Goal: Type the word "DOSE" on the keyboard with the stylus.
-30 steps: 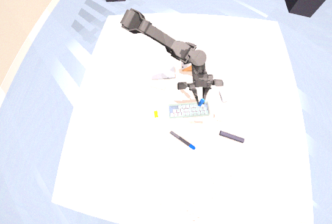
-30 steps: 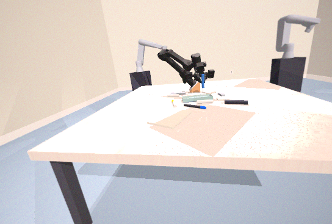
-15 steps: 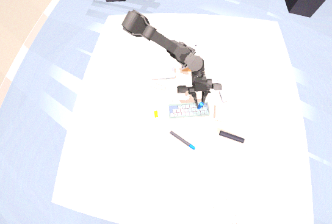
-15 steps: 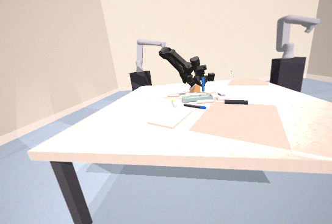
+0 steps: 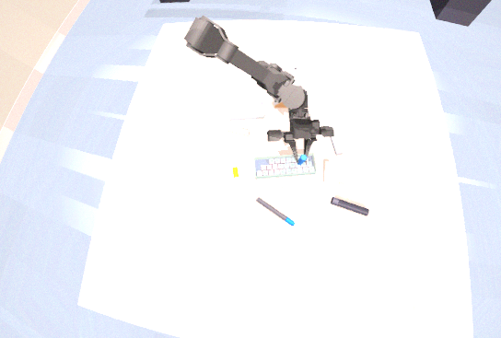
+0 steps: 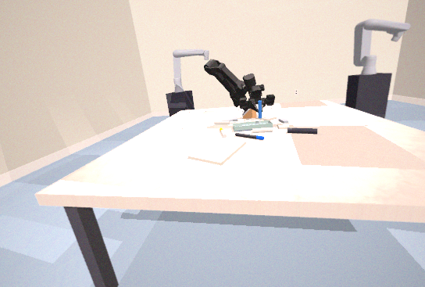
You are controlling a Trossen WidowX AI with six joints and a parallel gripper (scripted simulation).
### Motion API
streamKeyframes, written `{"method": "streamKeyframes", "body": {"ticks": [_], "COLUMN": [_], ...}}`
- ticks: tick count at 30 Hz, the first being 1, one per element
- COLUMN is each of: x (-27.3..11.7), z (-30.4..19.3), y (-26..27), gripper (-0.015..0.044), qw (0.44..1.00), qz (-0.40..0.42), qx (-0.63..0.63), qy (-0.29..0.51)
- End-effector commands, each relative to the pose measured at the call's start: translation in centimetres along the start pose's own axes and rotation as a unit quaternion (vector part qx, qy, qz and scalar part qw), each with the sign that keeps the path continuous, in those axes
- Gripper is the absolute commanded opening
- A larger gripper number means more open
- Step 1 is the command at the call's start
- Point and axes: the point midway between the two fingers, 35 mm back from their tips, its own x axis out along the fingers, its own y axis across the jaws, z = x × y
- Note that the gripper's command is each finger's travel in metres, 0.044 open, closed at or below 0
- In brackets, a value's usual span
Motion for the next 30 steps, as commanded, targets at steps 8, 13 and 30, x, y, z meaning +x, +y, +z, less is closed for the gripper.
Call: {"method": "streamKeyframes", "body": {"ticks": [8,13,30], "x": [0.2,0.3,0.6], "z": [-0.6,-0.7,-1.3], "y": [0.0,0.0,0.0], "gripper": [0.0081,0.0081,0.0081], "qw": [1.000,1.000,1.000], "qz": [0.001,0.001,0.001], "qx": [-0.004,-0.004,-0.005], "qy": [0.001,0.001,0.001]}}
